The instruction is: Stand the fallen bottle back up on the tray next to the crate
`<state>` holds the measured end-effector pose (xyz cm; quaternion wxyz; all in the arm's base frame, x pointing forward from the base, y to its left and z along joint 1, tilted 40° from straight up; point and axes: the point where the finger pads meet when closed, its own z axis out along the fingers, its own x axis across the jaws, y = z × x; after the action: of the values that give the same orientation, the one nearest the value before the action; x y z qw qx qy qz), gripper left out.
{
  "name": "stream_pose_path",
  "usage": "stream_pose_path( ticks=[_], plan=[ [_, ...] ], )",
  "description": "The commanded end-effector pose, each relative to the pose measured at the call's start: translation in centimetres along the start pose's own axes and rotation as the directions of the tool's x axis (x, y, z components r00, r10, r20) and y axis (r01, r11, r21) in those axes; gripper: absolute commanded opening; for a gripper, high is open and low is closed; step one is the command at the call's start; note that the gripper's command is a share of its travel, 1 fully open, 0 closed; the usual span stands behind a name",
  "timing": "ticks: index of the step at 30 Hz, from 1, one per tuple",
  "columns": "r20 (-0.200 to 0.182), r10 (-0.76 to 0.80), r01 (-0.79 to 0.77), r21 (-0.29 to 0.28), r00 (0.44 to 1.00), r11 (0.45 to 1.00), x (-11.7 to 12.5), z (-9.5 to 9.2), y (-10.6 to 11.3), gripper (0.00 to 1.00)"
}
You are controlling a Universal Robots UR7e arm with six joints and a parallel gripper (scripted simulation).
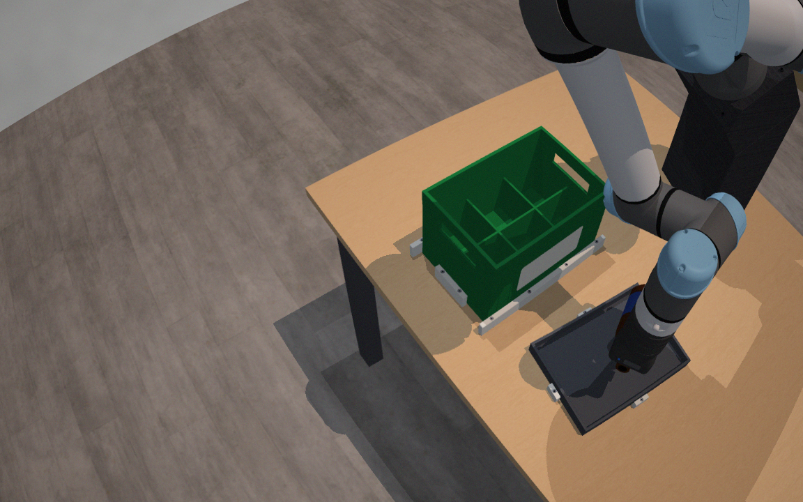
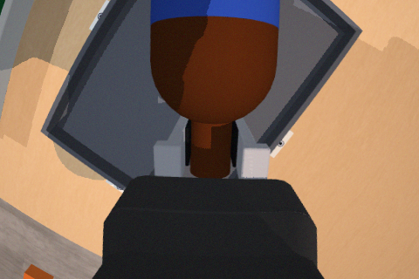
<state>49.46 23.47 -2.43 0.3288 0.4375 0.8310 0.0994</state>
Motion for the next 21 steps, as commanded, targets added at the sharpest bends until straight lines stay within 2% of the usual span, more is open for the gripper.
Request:
stream_pose_path(
  ticks=[1, 21],
  plan=[
    [-0.001, -0.002, 0.002, 0.002, 1.000, 1.000, 0.1, -1.3, -0.1, 0.00],
    [-0.001, -0.002, 0.002, 0.002, 1.000, 1.000, 0.1, -4.6, -0.1, 0.00]
  ],
)
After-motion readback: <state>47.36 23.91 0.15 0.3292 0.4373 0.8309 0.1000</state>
